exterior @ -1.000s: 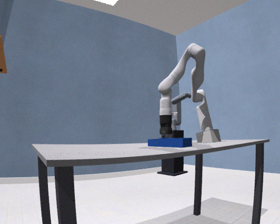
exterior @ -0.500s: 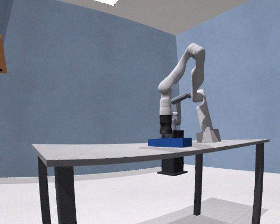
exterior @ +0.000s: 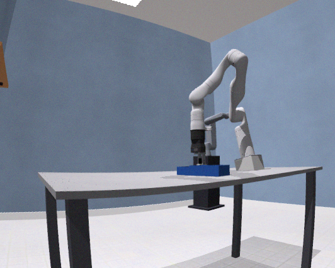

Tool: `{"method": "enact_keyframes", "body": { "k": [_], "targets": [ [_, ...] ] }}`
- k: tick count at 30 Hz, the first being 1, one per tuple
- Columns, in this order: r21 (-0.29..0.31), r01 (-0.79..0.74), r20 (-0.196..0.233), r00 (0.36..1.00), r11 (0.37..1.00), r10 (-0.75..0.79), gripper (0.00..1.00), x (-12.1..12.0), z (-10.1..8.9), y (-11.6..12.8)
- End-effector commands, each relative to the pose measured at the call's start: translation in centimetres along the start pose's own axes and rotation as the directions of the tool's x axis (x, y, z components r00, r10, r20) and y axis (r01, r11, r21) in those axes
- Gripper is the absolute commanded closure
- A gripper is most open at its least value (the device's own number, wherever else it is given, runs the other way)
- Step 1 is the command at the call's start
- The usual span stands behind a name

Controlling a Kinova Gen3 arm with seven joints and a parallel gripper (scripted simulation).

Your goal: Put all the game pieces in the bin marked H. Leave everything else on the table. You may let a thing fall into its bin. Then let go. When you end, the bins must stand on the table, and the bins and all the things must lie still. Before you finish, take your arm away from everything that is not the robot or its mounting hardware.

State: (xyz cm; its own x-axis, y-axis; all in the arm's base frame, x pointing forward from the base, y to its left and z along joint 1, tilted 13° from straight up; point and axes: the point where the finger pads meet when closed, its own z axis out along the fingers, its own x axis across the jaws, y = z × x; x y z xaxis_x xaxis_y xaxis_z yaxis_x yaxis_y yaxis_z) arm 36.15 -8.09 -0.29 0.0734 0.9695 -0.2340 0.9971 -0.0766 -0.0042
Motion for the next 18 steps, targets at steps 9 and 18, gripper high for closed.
{"method": "enact_keyframes", "body": {
  "k": [9, 18],
  "targets": [
    [-0.011, 0.0, -0.006, 1.0, 1.0, 0.0, 0.51, 0.46, -1.87, 0.38],
    [-0.008, 0.002, -0.004, 1.0, 1.0, -0.002, 0.51, 0.31, -1.74, 0.28]
  ]
}}
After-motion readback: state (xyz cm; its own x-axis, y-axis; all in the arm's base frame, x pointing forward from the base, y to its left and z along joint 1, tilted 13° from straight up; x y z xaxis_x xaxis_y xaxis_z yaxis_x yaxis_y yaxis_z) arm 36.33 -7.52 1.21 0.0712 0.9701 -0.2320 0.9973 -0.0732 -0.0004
